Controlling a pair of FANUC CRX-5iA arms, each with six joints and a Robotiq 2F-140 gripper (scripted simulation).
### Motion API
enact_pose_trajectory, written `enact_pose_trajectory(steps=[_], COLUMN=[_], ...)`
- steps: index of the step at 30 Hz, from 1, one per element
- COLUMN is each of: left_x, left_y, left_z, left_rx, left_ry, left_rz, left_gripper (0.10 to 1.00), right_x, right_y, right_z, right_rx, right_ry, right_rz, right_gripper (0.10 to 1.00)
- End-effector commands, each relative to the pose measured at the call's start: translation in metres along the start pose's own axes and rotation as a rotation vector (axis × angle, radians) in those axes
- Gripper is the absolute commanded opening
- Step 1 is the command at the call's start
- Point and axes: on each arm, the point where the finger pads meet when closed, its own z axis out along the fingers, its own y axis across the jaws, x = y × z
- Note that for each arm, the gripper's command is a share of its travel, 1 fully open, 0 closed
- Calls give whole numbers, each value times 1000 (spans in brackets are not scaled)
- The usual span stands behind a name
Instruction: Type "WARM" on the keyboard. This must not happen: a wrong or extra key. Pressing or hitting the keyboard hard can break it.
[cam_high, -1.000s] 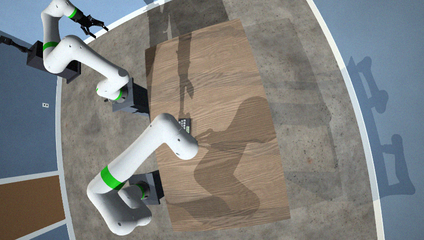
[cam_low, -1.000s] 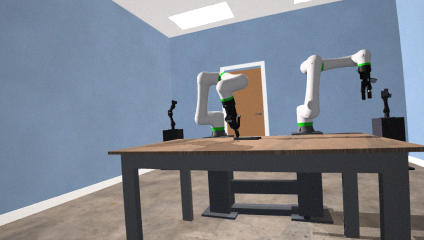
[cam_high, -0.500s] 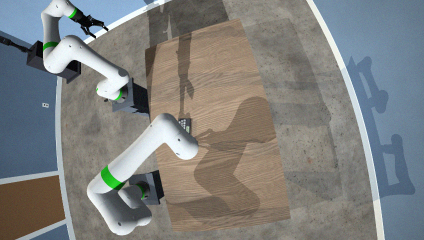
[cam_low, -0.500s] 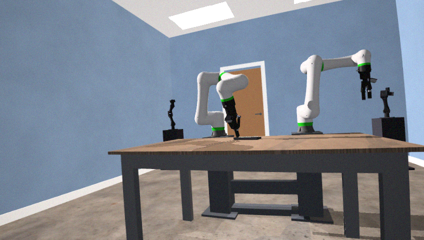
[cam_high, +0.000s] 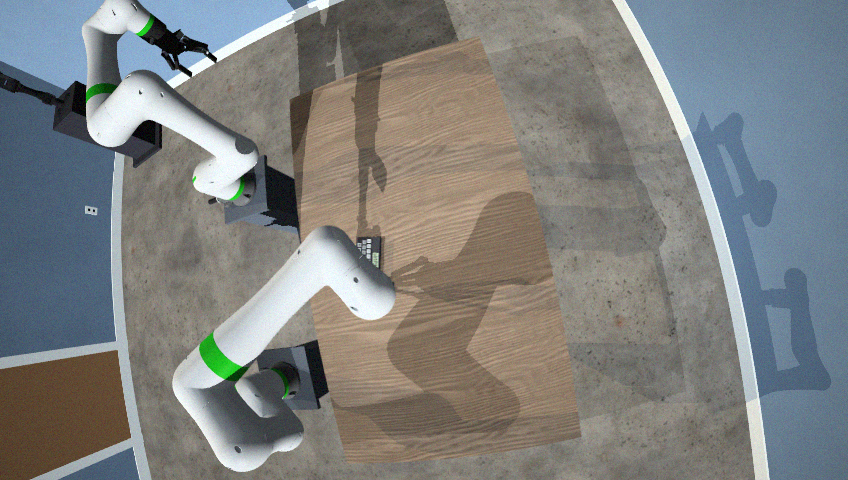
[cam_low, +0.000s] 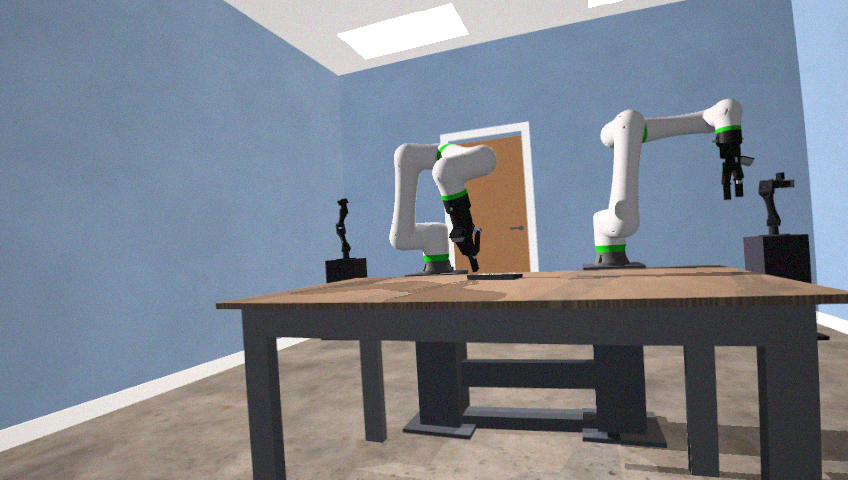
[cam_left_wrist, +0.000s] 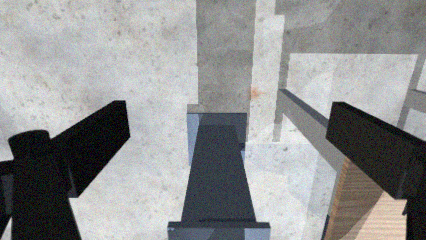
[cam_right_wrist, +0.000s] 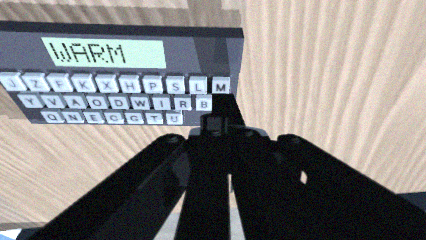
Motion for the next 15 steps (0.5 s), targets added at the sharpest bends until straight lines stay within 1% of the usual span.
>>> enact_pose_trajectory(steps=[1, 8, 15], left_x=[1, 1, 1], left_y=[1, 1, 1], left_z=[-6, -6, -6], left_rx=[-3, -3, -3], left_ry=[10, 10, 10], left_rz=[-5, -5, -5], left_gripper=[1000, 1000, 1000], right_x=[-2, -4, -9], right_y=[-1, -1, -1], right_z=[-7, -12, -22], right_rx=[0, 0, 0], right_ry=[8, 8, 8], right_rz=[-3, -3, -3], right_gripper=[99, 99, 99])
